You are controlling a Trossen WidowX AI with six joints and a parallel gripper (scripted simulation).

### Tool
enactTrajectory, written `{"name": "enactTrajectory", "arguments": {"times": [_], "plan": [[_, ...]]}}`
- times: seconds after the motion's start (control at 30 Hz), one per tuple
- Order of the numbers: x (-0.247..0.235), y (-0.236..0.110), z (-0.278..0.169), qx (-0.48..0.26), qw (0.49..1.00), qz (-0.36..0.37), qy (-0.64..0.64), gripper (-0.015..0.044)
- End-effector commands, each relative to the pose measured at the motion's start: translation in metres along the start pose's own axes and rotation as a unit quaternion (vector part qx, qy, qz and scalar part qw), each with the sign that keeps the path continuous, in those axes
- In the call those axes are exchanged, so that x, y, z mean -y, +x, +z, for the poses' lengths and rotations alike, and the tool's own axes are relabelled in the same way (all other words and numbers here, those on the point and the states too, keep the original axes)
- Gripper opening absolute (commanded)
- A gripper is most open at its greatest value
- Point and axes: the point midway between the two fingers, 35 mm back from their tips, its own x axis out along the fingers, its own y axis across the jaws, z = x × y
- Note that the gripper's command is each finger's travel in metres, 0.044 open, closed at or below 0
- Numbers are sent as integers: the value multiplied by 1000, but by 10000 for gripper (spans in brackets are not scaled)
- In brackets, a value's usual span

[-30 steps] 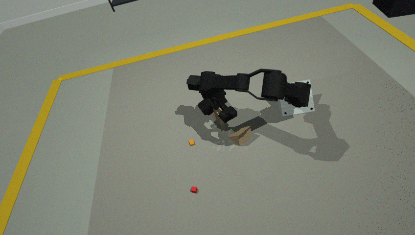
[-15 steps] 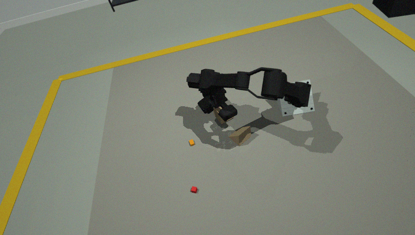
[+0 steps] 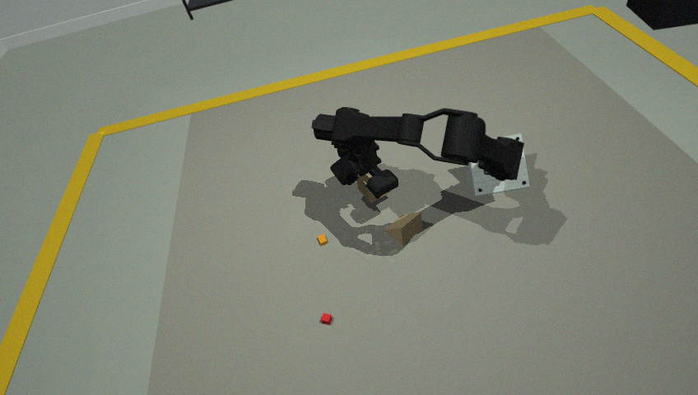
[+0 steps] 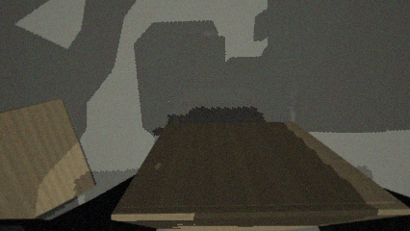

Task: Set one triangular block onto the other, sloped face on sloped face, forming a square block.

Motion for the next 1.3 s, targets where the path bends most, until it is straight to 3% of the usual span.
{"name": "enactTrajectory", "arguments": {"times": [0.0, 0.57, 1.27], "plan": [[1, 0, 0, 0, 1000, -1, -5, 0], [1, 1, 0, 0, 976, 0, -217, 0], [0, 1, 0, 0, 881, 0, -474, 0]]}}
